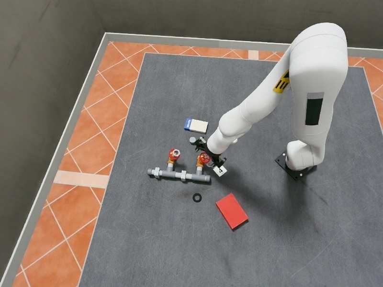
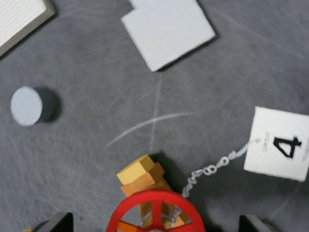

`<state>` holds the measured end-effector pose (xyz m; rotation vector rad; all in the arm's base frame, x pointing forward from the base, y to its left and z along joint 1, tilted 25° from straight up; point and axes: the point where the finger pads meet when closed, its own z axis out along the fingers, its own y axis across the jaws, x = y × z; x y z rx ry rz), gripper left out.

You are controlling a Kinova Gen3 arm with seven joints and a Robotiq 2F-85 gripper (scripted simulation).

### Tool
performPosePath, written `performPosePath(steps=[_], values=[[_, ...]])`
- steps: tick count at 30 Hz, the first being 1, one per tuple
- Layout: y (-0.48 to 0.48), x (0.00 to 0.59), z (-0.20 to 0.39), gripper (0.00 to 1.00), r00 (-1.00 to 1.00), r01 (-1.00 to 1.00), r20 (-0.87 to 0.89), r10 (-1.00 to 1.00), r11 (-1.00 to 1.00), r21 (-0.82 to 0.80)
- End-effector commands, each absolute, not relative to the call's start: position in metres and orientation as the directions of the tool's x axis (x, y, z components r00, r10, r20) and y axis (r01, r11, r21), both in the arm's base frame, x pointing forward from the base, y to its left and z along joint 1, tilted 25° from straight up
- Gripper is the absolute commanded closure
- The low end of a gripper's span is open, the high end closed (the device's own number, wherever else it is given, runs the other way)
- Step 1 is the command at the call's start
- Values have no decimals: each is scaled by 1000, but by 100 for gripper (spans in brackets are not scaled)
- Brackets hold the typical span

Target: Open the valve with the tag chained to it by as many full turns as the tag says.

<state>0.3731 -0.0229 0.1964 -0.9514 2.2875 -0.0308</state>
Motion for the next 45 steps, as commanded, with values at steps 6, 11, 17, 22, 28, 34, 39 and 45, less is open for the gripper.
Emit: performPosePath(steps=[6, 11, 17, 22, 28, 34, 39, 45], values=[[-23, 373, 197, 0, -635, -515, -597, -490, 845, -146], [-23, 373, 197, 0, -716, -394, -614, -333, 918, -39], [-23, 373, 197, 0, -785, -227, -607, -123, 969, 97], [-23, 373, 197, 0, -806, -137, -592, -12, 977, 166], [-23, 373, 197, 0, -816, 51, -539, 212, 954, 297], [-23, 373, 197, 0, -782, 237, -456, 424, 880, 412], [-23, 373, 197, 0, -750, 324, -407, 522, 826, 461], [-23, 373, 197, 0, -661, 480, -296, 690, 692, 539]])
